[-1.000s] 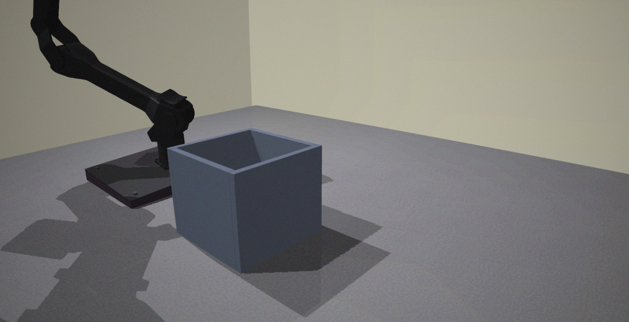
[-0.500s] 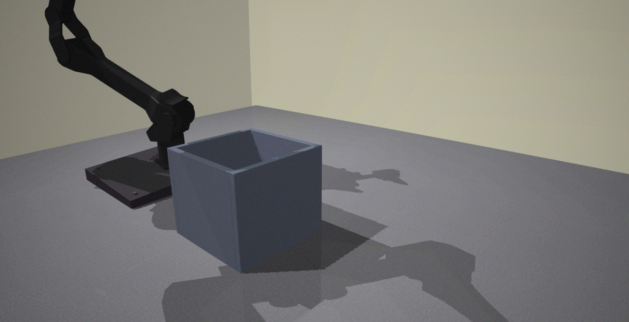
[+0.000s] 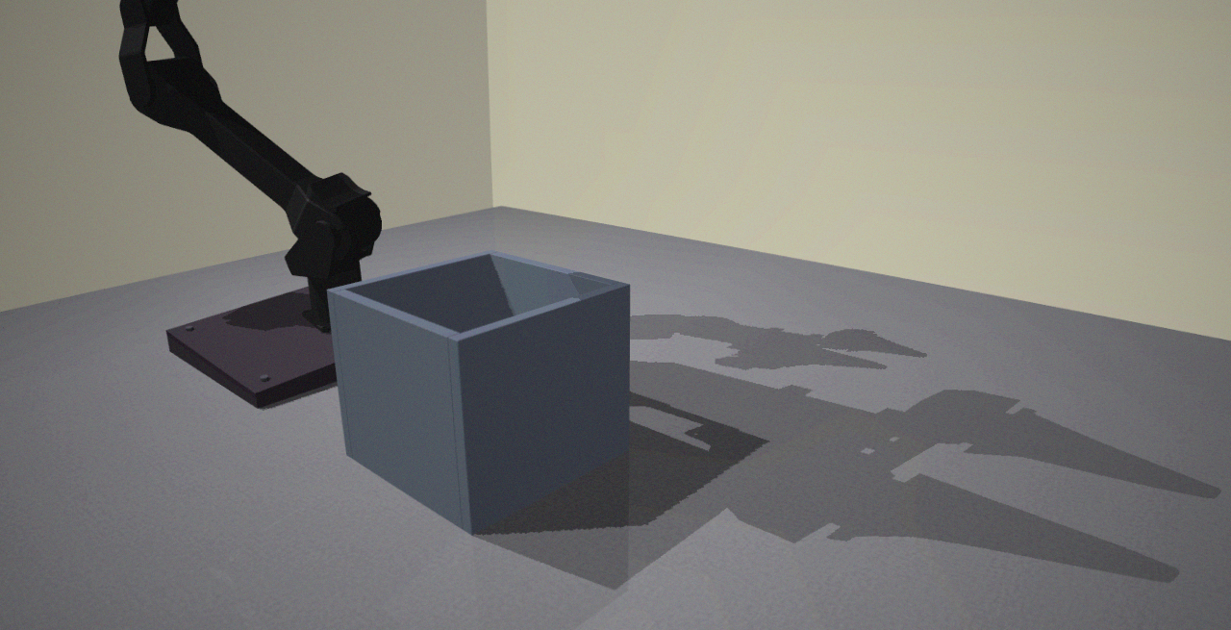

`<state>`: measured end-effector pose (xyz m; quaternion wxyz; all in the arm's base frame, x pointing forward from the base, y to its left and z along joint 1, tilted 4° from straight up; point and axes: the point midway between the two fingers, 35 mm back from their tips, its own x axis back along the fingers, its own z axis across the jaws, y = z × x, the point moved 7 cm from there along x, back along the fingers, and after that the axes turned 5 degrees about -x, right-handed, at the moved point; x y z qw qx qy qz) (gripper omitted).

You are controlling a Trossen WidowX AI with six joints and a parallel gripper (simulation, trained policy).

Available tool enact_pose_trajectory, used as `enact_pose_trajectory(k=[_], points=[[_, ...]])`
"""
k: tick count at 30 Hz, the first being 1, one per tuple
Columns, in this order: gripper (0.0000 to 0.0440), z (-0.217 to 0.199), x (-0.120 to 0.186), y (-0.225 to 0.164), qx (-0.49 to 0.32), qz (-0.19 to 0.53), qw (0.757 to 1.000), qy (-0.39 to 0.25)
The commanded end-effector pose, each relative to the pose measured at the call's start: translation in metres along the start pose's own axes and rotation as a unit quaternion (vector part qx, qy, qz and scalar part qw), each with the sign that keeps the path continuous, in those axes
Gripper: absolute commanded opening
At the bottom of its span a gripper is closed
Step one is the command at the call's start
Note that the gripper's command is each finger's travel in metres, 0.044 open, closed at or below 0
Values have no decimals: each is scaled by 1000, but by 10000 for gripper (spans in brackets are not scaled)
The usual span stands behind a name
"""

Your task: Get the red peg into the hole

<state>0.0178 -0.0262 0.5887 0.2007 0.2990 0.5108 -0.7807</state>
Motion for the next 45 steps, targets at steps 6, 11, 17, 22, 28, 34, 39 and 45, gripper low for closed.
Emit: enact_pose_trajectory(k=[6, 11, 17, 22, 28, 34, 39, 45], points=[[440, -60, -14, 41, 89, -56, 987, -120], [440, -91, -17, 68, 126, -92, 970, -187], [440, -123, -17, 102, 155, -136, 941, -268], [440, -147, -13, 130, 170, -173, 912, -332], [440, -170, -4, 164, 179, -216, 871, -403], [440, -189, 8, 195, 179, -256, 826, -469], [440, -202, 21, 219, 173, -286, 785, -521], [440, -216, 37, 242, 159, -315, 734, -580]])
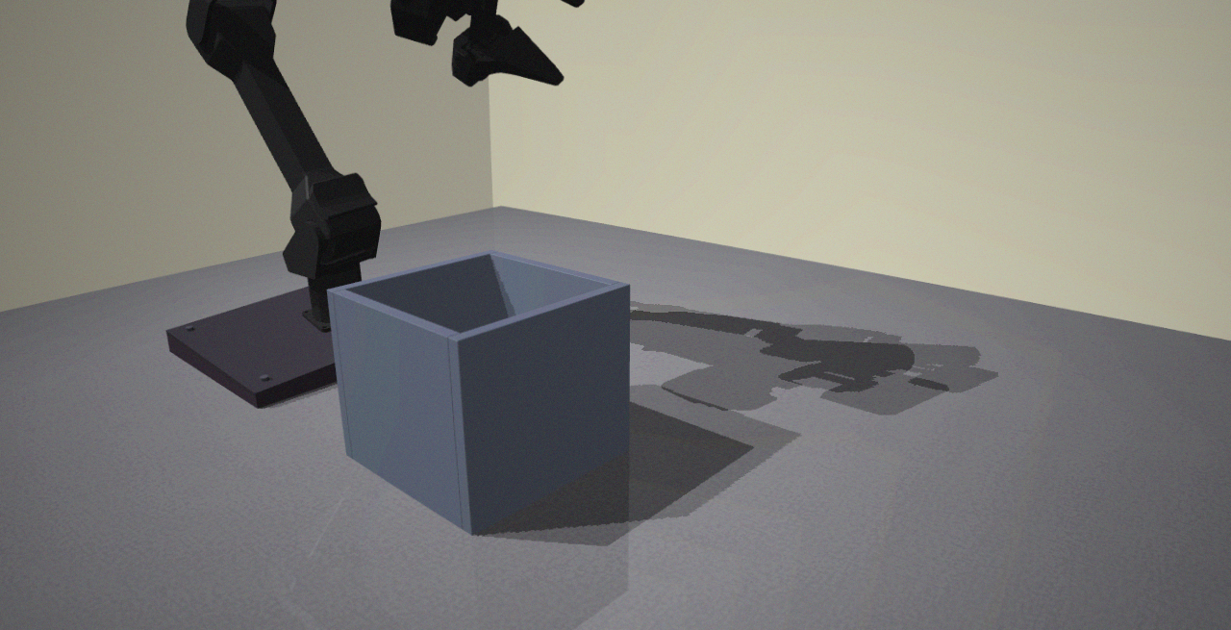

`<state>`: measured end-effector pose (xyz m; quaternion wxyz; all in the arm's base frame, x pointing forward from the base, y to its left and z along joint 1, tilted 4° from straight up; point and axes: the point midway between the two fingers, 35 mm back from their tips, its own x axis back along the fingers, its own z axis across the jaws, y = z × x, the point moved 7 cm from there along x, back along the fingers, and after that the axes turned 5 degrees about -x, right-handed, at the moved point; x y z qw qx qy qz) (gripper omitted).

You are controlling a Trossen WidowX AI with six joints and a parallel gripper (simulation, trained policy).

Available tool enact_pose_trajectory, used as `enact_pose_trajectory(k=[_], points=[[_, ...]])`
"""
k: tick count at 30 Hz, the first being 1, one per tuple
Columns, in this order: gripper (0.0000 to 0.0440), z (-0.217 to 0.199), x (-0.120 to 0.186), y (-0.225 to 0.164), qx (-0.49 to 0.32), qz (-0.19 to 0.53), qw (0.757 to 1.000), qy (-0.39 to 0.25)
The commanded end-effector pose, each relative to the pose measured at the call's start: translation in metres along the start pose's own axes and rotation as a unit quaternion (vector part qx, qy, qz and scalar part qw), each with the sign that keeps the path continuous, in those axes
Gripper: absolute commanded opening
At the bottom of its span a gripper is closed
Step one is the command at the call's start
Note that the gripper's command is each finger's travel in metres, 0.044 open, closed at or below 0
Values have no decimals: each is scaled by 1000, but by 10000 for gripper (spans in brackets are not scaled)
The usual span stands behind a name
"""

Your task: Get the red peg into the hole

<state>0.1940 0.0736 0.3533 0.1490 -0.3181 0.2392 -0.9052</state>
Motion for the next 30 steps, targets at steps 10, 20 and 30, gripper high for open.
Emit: enact_pose_trajectory(k=[10, 20, 30], points=[[440, -46, -37, 26, -1, -23, 983, -184], [440, -84, -53, 30, -2, -25, 948, -317], [440, -119, -60, 31, 15, -62, 908, -415]])
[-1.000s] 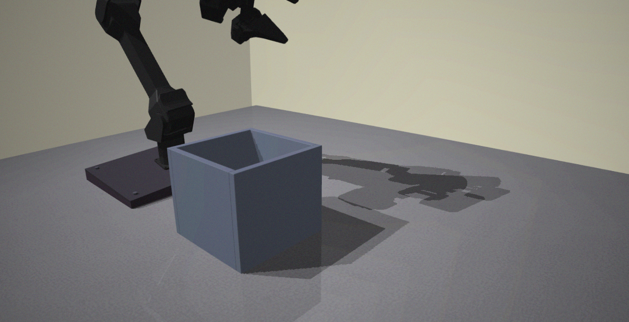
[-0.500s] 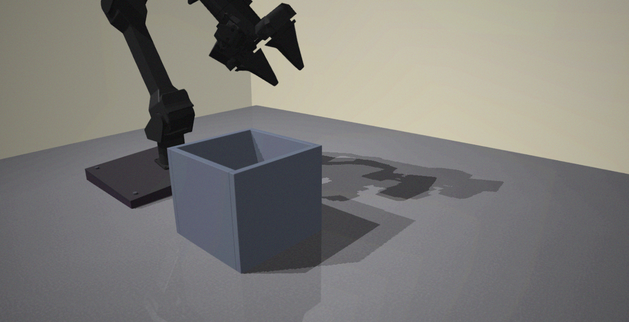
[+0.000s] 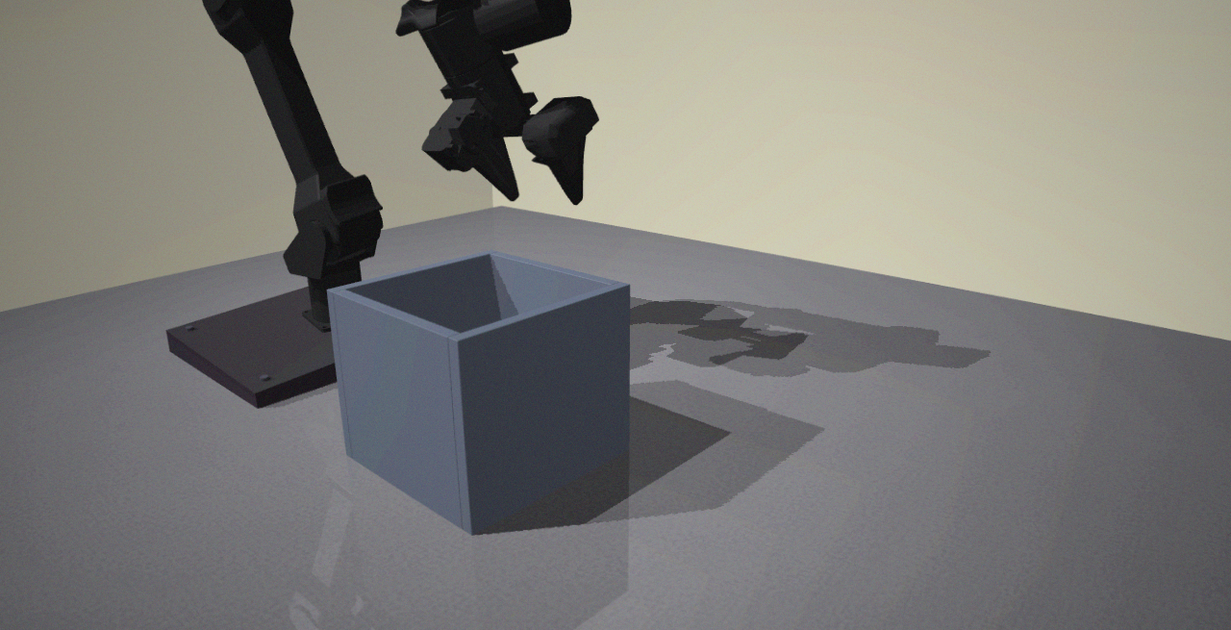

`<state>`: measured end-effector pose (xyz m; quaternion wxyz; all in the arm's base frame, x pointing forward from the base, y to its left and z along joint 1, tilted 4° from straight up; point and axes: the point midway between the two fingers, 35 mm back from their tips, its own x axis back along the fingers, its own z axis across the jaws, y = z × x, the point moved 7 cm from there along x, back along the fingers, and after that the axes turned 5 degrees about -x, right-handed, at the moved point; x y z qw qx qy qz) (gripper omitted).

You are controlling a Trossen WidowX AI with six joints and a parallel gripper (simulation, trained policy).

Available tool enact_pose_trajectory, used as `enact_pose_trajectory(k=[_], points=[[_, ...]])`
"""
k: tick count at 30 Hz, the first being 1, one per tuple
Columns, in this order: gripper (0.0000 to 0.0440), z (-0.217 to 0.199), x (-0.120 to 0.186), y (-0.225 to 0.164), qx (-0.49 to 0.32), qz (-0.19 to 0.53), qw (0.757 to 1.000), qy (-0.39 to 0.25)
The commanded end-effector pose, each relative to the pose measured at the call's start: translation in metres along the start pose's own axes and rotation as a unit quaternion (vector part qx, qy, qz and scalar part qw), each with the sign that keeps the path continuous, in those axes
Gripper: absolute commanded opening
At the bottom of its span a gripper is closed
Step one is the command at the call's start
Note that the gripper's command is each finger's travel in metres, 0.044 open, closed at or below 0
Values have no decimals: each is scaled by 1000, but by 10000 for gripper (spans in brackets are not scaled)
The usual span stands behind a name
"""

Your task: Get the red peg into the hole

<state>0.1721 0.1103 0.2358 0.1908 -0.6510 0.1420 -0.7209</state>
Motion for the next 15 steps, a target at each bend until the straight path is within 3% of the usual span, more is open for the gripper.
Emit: enact_pose_trajectory(k=[1, 15], points=[[440, -10, -13, 2, 3, -24, 999, -42], [440, -31, -44, 9, 35, -87, 989, -117]])
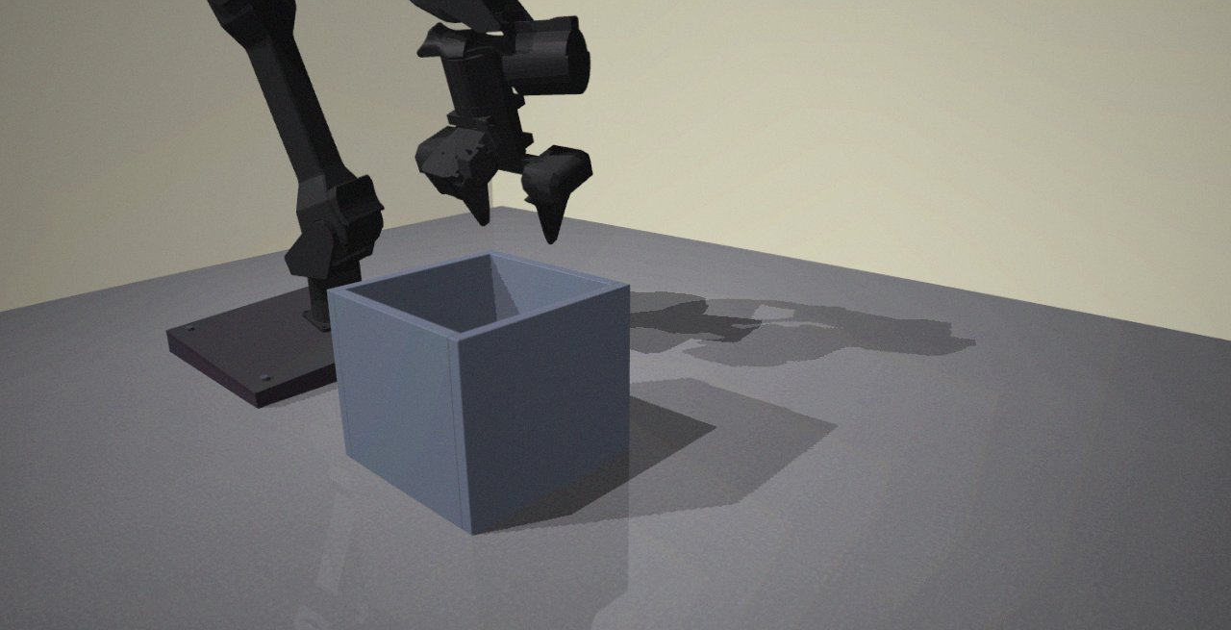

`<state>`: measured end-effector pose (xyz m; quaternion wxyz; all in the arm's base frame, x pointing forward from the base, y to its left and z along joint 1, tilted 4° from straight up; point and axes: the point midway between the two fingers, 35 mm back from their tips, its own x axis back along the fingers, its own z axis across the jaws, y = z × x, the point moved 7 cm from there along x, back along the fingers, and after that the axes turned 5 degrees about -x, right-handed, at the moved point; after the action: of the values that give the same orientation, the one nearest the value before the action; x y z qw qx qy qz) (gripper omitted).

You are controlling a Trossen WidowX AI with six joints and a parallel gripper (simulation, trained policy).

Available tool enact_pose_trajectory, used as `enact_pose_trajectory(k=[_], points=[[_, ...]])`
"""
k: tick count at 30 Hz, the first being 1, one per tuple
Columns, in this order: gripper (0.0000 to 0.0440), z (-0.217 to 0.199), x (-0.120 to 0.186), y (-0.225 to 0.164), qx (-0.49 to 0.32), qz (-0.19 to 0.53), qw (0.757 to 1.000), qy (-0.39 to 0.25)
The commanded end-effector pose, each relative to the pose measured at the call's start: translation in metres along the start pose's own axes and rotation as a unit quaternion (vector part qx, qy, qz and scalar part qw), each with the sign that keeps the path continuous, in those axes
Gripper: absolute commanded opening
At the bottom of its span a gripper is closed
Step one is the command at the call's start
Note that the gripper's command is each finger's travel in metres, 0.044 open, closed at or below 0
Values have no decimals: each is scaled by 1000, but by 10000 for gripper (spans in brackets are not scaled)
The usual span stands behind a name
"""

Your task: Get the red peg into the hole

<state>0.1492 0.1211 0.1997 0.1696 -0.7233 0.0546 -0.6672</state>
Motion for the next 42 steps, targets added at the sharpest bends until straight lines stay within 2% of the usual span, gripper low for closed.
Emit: enact_pose_trajectory(k=[1, 13, 19, 23, 34, 36, 42], points=[[440, -3, -13, 4, 9, -18, 1000, -20], [437, -4, -50, 17, 15, -33, 998, -50], [404, -2, -65, 22, 15, -39, 998, -52], [327, 1, -73, 24, 22, -37, 998, -49], [42, 10, -86, 23, 51, -32, 997, -51], [0, 10, -86, 22, 58, -29, 997, -52], [0, 12, -76, 15, 63, -3, 997, -33]])
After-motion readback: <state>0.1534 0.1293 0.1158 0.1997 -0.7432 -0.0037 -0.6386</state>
